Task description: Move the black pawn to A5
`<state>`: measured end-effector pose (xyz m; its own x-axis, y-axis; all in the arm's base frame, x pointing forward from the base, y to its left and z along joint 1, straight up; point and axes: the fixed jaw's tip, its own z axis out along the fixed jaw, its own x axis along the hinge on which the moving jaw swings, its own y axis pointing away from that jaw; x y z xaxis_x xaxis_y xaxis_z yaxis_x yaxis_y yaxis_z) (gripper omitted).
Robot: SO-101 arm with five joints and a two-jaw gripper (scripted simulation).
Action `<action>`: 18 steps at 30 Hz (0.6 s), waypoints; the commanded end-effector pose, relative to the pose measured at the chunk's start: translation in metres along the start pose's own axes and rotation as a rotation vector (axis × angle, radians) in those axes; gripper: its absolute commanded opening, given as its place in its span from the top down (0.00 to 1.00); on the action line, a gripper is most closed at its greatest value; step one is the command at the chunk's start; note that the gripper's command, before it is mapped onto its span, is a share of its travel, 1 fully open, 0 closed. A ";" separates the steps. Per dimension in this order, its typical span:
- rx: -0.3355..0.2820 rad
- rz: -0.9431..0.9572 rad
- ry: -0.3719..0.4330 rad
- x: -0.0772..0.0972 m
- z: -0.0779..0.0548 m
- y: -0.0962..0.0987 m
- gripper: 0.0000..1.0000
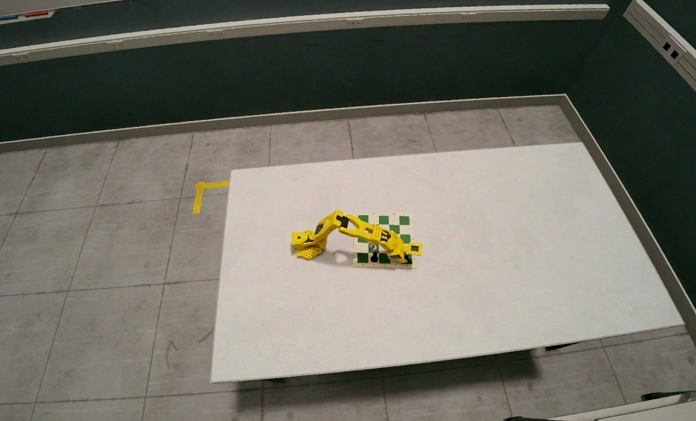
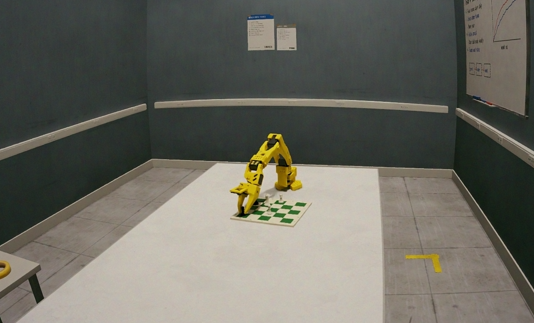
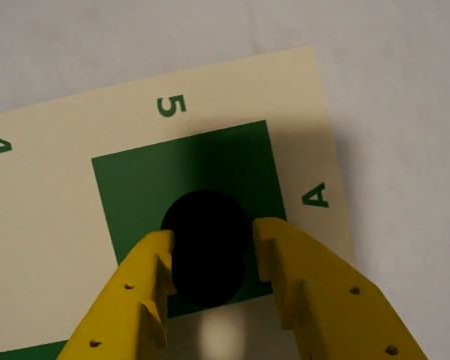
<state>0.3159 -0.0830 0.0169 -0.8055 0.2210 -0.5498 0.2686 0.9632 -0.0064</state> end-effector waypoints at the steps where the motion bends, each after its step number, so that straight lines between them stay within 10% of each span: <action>1: 0.002 0.007 0.024 0.007 0.002 -0.002 0.91; 18: -0.003 0.008 0.024 0.006 0.001 0.001 0.91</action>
<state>0.3159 -0.0830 0.0169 -0.8055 0.2210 -0.5498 0.2686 0.9632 -0.0064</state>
